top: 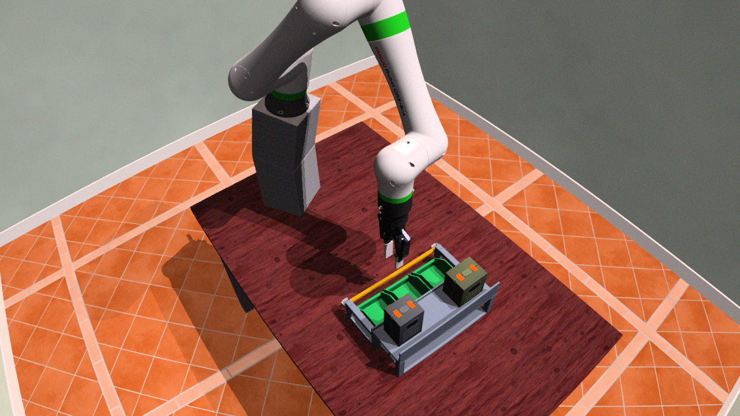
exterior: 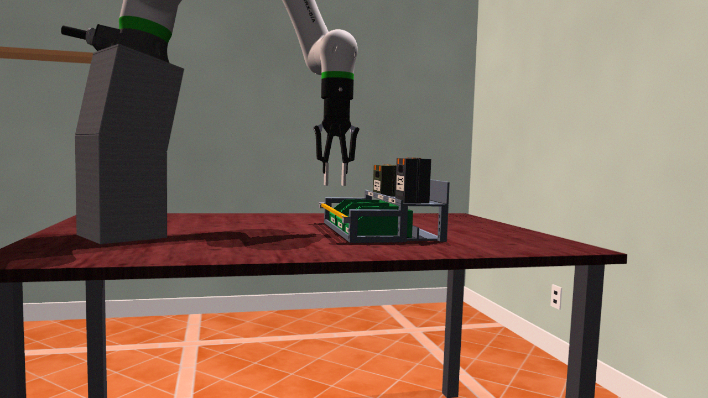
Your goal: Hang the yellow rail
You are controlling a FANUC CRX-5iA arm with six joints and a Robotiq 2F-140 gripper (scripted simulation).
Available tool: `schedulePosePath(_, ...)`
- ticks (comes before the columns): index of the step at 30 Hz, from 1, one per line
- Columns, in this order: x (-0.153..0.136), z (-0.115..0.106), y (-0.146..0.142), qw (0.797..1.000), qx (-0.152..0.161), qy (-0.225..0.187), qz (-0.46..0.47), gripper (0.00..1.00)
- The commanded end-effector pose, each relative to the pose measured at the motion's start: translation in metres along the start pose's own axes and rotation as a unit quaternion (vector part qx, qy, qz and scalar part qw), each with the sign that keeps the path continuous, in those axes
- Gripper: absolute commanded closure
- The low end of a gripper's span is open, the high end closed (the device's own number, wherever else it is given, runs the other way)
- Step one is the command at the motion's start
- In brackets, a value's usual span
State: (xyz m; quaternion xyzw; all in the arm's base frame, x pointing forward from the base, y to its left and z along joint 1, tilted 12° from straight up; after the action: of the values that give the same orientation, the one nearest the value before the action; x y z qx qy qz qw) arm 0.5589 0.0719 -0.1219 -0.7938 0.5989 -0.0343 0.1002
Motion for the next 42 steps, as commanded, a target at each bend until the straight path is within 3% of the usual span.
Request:
schedulePosePath(1, 0.0, -0.023, 0.0, 1.0, 0.0, 0.0, 0.0, 0.7)
schedulePosePath(42, 0.0, -0.008, 0.0, 1.0, 0.0, 0.0, 0.0, 0.7)
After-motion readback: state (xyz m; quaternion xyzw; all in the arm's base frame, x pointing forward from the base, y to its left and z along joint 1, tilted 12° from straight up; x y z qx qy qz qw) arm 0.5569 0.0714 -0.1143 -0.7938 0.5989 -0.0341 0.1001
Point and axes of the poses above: the point where the finger pads meet when closed, its own z axis out along the fingers, its own y axis across the jaws, x = y × z, the point moved 6 cm from there along -z, back along the fingers, and after that the axes turned 14 degrees about -z, right-handed, at the moved point
